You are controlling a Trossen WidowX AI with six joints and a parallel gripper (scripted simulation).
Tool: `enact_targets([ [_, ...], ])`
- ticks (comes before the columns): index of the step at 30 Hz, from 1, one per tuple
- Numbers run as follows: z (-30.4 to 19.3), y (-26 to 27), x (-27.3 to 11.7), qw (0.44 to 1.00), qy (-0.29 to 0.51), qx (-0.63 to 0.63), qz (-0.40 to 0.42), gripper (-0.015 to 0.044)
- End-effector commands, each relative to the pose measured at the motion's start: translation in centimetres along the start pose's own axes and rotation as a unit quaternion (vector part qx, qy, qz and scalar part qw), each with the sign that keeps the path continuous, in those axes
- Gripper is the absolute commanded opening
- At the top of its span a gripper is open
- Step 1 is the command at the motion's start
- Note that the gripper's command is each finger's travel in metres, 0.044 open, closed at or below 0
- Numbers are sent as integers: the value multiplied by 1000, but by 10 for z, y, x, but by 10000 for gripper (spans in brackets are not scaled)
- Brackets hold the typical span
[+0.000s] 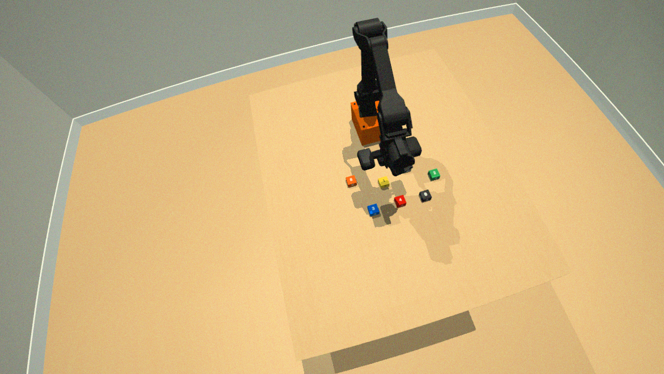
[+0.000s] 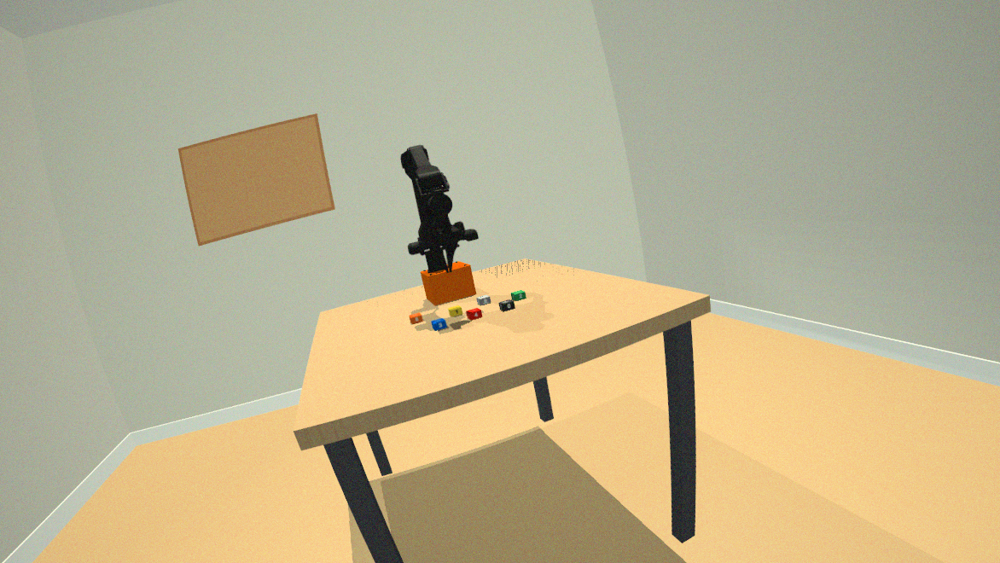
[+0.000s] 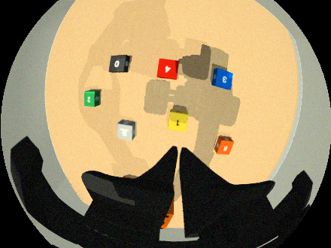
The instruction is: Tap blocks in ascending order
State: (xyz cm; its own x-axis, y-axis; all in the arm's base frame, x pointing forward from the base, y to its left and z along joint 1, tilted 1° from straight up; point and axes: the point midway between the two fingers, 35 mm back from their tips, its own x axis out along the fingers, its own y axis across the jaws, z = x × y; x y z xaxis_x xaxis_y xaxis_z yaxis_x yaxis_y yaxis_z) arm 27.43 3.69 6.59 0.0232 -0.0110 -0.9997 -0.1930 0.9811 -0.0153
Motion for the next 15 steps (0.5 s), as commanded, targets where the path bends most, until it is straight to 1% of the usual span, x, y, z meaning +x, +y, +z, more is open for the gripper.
enact_targets([
  [1,11,31,-6,1000,-4,-2,1,20],
  [5,19,91,-6,1000,-3,-2,2,20],
  [10,14,166,-7,1000,-4,-2,6,20],
  [12,12,179,-7,1000,-4,-2,8,20],
  [15,12,179,-7,1000,-4,-2,8,20],
])
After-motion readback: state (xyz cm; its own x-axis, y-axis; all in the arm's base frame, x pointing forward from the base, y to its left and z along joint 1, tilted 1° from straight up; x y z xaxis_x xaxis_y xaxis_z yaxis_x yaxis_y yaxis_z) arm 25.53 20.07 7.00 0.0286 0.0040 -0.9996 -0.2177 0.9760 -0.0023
